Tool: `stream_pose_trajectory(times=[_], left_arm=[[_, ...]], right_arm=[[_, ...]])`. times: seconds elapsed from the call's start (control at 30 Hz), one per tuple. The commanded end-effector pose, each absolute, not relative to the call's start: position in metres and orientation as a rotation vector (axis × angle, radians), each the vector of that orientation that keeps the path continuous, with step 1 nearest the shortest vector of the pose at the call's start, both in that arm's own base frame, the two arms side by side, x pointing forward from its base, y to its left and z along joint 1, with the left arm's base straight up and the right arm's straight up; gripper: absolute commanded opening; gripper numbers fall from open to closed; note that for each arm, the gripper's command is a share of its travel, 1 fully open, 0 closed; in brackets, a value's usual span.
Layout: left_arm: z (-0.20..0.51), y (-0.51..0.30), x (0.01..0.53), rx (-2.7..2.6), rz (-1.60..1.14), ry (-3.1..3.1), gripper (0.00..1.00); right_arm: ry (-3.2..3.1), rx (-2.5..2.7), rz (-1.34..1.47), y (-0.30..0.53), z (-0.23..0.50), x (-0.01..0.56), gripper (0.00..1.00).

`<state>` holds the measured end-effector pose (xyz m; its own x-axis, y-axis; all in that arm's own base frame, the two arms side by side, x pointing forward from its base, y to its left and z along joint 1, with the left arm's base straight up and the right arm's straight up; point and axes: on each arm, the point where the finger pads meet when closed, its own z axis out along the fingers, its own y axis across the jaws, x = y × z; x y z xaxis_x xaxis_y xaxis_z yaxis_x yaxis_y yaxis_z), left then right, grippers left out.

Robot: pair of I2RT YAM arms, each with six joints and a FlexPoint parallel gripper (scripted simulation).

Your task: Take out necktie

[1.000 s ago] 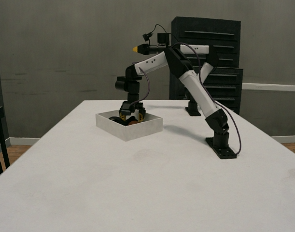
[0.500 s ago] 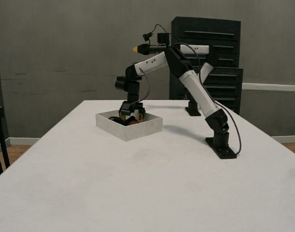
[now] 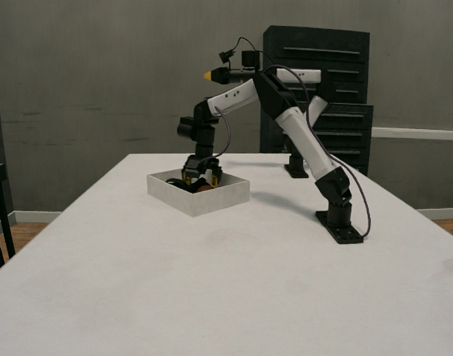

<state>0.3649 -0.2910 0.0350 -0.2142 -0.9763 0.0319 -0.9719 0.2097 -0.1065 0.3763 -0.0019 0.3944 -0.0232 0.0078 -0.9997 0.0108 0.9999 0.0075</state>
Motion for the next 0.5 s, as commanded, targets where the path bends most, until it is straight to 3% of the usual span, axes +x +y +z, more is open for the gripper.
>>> stream_pose_trajectory(times=[0.0, 0.47], left_arm=[[-0.013, -0.279, 0.352, -1.981, 0.005, 2.439, 0.76], [0.005, -0.279, 0.352, -1.981, 0.005, 2.438, 0.76]], right_arm=[[1.591, 0.014, -0.002, -0.002, 0.395, 0.376, 1.0], [1.591, 0.014, -0.002, -0.002, 0.395, 0.376, 1.0]])
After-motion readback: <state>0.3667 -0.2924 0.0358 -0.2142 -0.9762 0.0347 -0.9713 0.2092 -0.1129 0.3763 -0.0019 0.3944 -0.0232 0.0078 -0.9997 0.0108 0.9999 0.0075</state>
